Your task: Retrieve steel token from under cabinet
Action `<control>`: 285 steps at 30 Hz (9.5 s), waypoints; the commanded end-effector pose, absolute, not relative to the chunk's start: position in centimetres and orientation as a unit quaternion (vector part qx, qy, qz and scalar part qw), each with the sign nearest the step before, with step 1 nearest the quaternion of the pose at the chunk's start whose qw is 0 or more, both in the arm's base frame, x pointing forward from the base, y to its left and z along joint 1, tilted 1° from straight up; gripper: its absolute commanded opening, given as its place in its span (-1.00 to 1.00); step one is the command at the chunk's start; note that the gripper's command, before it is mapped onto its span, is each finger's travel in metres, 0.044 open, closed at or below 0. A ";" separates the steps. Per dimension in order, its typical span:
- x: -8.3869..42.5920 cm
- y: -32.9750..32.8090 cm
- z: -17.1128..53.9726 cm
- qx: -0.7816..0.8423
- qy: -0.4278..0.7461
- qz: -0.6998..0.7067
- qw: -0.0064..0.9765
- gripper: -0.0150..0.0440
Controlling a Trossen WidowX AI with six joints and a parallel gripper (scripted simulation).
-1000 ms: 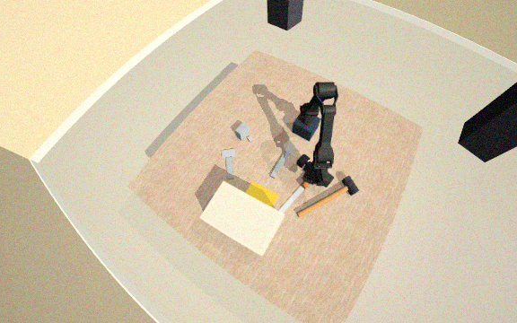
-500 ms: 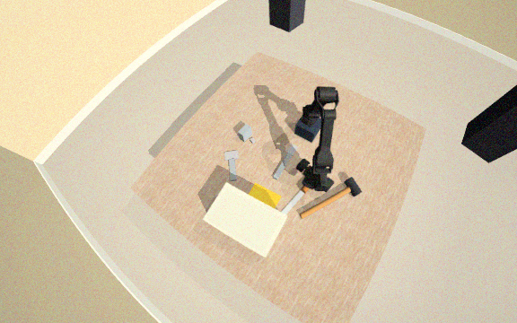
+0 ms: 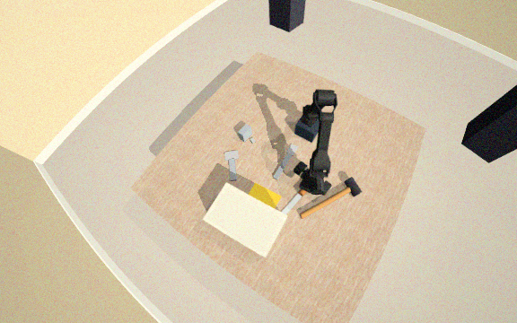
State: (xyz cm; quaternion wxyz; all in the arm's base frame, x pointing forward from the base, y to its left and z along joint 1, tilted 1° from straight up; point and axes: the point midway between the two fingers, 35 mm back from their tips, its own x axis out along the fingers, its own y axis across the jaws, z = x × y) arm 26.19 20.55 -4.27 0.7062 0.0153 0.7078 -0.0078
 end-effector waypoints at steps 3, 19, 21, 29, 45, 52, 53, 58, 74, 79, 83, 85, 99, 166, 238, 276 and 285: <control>27.2 20.6 -4.2 0.016 0.707 -0.006 0.707 -0.49; 29.2 20.5 -4.2 0.016 0.706 -0.006 0.708 -0.49; 29.4 20.5 -4.2 0.016 0.706 -0.006 0.708 -0.49; 30.4 20.5 -4.2 0.016 0.706 -0.006 0.708 -0.49; 32.2 20.4 -4.1 0.016 0.706 -0.006 0.708 -0.49; 32.9 20.4 -4.1 0.016 0.706 -0.006 0.708 -0.49; 33.0 20.4 -4.1 0.016 0.706 -0.006 0.708 -0.49; 33.6 20.4 -4.1 0.016 0.705 -0.006 0.709 -0.49; 35.2 20.3 -4.1 0.016 0.705 -0.006 0.709 -0.49; 35.7 20.3 -4.0 0.016 0.705 -0.006 0.709 -0.49; 36.1 20.3 -4.0 0.016 0.705 -0.006 0.709 -0.49; 36.3 20.3 -4.0 0.016 0.705 -0.006 0.709 -0.49; 37.6 20.2 -4.0 0.016 0.704 -0.007 0.710 -0.49; 35.6 17.9 -4.4 0.015 0.705 -0.007 0.709 -0.49; 27.5 18.4 -4.6 0.016 0.707 -0.007 0.707 -0.49; 22.1 19.0 -4.7 0.016 0.708 -0.007 0.706 -0.49; 20.6 19.2 -4.7 0.016 0.709 -0.007 0.705 -0.49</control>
